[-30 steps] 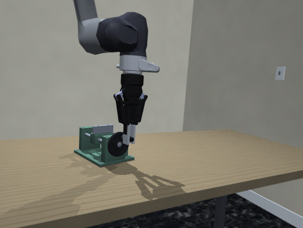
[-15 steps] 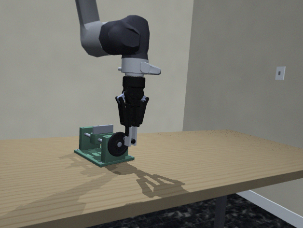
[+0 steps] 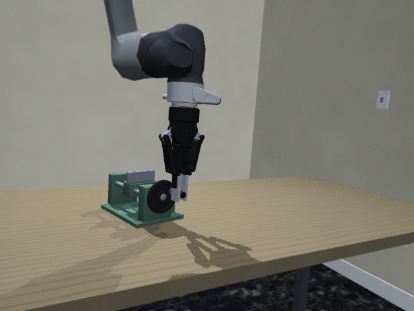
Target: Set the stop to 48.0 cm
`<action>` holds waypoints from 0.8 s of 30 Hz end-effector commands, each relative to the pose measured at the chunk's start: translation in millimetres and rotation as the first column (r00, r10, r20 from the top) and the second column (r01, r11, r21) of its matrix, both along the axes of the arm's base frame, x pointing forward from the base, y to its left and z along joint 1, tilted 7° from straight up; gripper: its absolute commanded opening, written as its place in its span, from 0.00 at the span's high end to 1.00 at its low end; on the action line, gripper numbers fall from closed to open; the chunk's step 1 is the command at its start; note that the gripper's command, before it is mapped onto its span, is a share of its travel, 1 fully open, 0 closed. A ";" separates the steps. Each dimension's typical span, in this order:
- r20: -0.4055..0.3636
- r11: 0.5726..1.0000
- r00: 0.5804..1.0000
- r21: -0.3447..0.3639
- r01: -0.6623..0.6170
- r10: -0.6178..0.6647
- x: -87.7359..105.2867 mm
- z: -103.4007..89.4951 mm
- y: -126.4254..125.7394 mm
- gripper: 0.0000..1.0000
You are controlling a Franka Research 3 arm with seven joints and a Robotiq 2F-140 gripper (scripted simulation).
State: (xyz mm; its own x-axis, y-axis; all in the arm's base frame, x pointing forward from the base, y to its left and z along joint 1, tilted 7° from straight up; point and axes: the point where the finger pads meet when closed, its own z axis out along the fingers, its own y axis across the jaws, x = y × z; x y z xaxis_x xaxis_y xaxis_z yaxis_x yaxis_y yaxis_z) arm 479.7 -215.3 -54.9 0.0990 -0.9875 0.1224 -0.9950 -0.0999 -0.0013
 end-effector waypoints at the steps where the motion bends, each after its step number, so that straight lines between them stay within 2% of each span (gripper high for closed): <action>1: 0.002 1.000 1.000 -0.001 0.004 -0.004 0.7 -1.8 -0.9 0.96; 24: 0.002 1.000 1.000 -0.001 0.004 -0.004 2.0 -6.4 -1.4 0.96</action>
